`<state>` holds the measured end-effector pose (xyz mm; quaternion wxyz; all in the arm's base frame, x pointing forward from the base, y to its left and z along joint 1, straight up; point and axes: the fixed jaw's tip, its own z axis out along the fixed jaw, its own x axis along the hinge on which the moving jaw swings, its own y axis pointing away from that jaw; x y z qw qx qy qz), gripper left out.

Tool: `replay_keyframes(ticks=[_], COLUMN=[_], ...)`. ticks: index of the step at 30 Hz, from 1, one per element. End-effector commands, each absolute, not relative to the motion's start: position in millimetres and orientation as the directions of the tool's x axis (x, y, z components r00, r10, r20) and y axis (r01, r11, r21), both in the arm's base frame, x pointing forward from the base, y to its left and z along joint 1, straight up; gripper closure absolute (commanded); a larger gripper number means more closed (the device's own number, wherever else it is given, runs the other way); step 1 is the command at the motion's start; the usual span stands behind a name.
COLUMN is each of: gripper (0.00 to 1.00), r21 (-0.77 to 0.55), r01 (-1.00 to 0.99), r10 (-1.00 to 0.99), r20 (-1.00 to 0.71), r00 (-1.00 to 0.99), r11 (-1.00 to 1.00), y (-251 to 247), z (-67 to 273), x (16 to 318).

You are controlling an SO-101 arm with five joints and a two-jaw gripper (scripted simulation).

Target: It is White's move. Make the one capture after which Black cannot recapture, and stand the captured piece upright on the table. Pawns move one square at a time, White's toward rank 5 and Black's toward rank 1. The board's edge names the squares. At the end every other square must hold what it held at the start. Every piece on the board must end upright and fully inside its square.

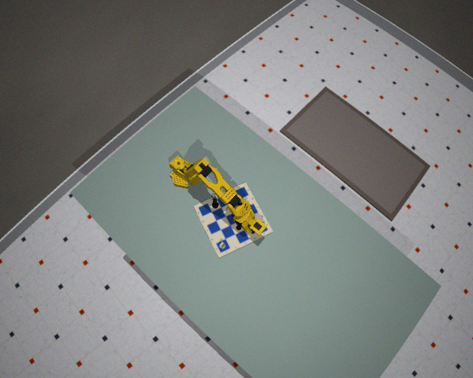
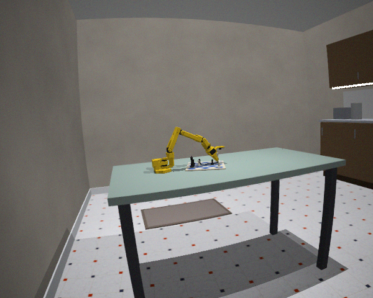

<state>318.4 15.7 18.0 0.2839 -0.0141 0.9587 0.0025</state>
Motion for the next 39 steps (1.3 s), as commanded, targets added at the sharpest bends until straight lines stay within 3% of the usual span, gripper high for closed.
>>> replay_keyframes(ticks=[1, 39], gripper=[1.0, 1.0], r21=[-0.002, -0.005], r01=[-0.025, -0.023], r10=[-0.022, -0.022], r20=[-0.529, -0.529], r00=[-0.849, -0.849], r11=[1.0, 1.0], y=[14, 13], z=[16, 27], x=[315, 315])
